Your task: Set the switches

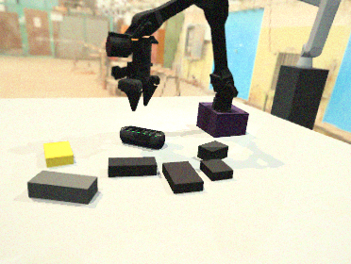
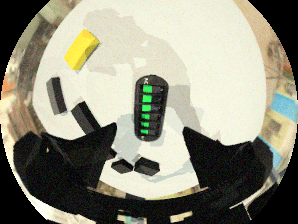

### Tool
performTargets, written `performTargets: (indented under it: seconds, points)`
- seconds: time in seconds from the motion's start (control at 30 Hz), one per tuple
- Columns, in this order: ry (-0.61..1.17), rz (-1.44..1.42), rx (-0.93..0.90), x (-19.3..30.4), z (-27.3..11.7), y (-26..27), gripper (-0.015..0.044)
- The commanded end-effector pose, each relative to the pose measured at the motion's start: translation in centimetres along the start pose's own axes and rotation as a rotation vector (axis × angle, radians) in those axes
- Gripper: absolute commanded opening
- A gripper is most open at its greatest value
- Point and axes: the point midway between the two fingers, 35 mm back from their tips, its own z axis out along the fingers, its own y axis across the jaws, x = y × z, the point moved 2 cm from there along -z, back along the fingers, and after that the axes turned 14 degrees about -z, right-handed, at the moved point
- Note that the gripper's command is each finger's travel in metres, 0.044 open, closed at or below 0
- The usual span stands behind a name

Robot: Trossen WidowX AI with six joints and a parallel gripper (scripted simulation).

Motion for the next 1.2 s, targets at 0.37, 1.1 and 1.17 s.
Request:
performTargets:
  seconds: [0.37, 1.1, 1.17]
  points:
    - [0.010, -0.003, 0.006, 0.15, 0.10, -0.13, 0.0046]
    - [0.008, 0.001, 0.004, 0.14, 0.12, -0.09, 0.0289]
    - [0.008, 0.001, 0.004, 0.14, 0.12, -0.09, 0.0341]
